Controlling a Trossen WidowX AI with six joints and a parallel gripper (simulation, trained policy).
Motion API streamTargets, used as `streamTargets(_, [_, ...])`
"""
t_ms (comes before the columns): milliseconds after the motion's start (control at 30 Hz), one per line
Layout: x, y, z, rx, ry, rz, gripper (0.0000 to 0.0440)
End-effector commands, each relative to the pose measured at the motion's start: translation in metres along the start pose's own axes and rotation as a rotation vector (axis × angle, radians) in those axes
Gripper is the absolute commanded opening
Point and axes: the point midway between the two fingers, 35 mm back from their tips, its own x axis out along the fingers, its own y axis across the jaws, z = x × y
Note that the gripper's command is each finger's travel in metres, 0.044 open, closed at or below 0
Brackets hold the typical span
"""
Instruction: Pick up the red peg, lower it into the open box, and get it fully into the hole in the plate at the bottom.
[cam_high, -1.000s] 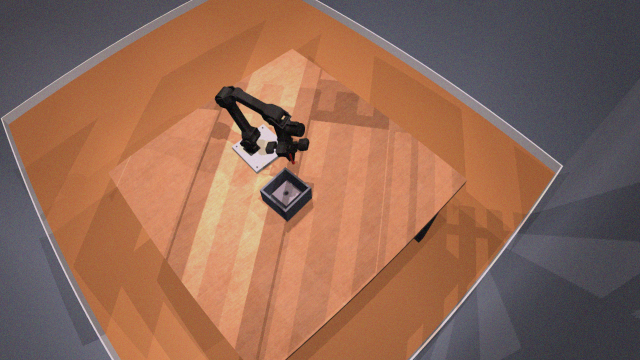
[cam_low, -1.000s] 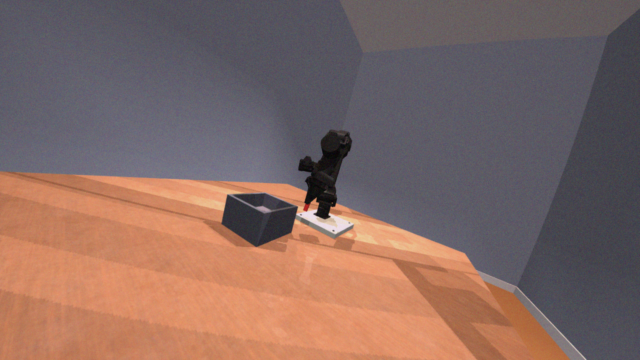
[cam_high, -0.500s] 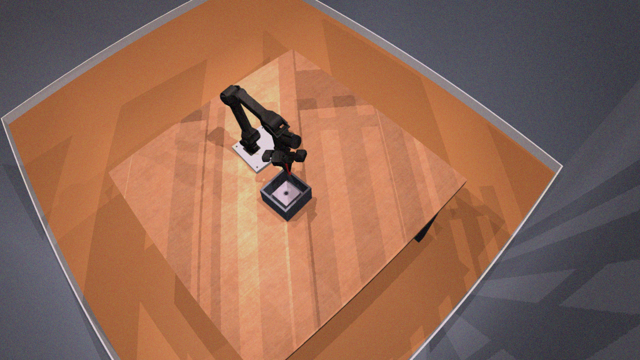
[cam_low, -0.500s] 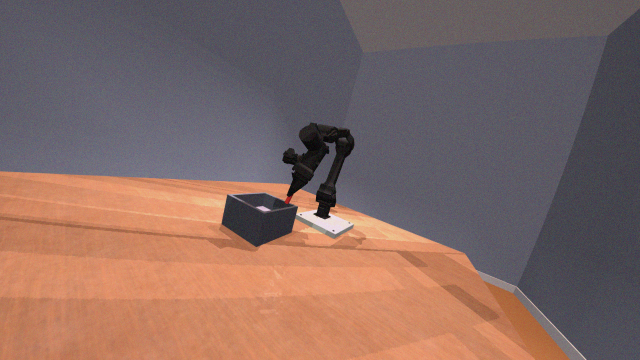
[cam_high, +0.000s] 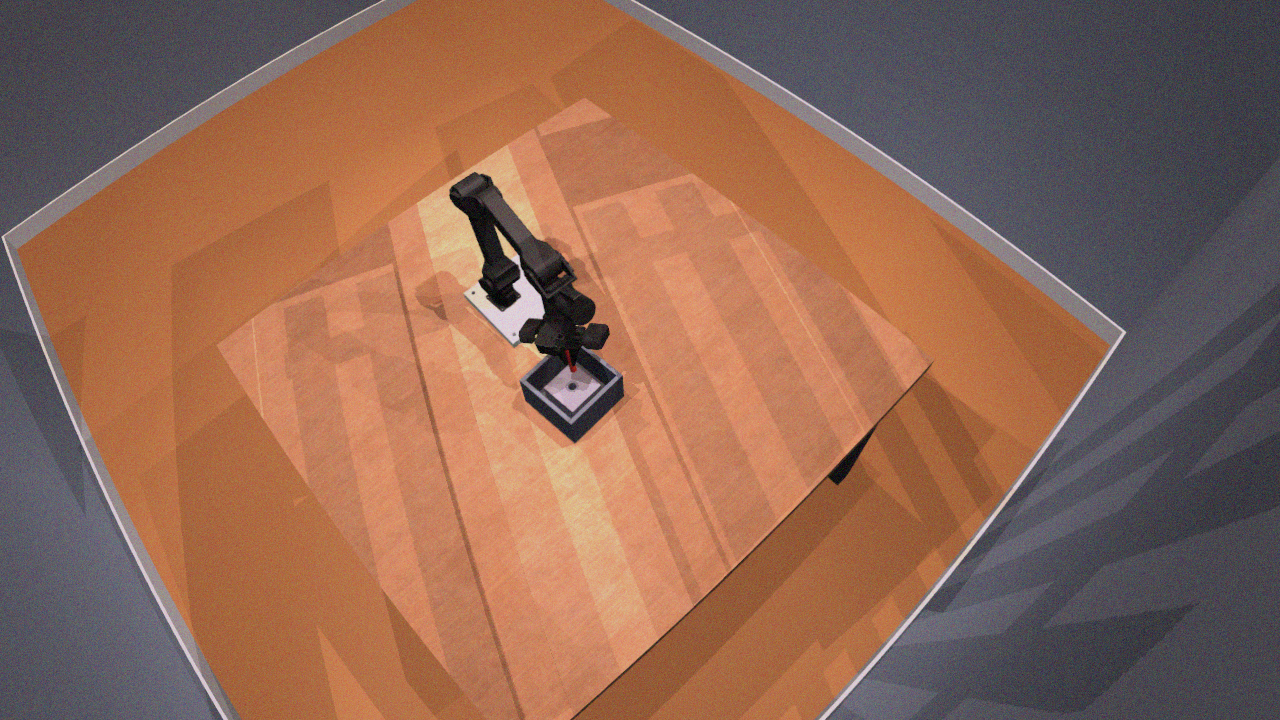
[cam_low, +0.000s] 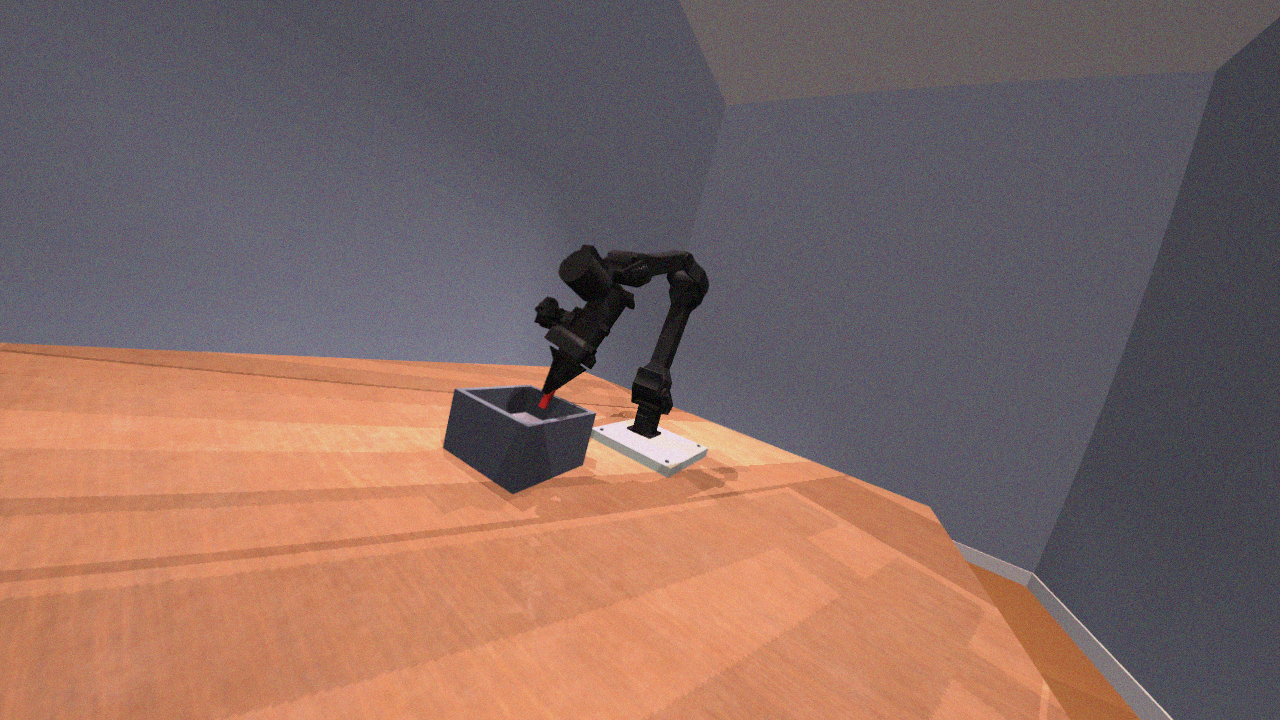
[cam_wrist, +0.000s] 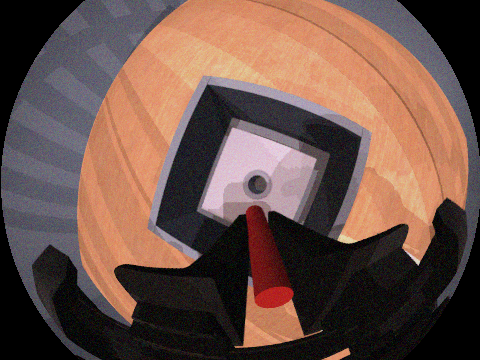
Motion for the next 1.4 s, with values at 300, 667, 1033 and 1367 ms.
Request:
streamTargets(300, [0.027, 0.0, 0.014, 0.02, 0.04, -0.026, 0.0008])
streamTargets(667, [0.053, -0.005, 0.015, -0.025, 0.082, -0.084, 0.0143])
streamTargets(1033, [0.055, 0.003, 0.027, -0.076, 0.1, -0.118, 0.0156])
streamTargets(1367, [0.057, 0.015, 0.046, -0.115, 0.116, -0.118, 0.0146])
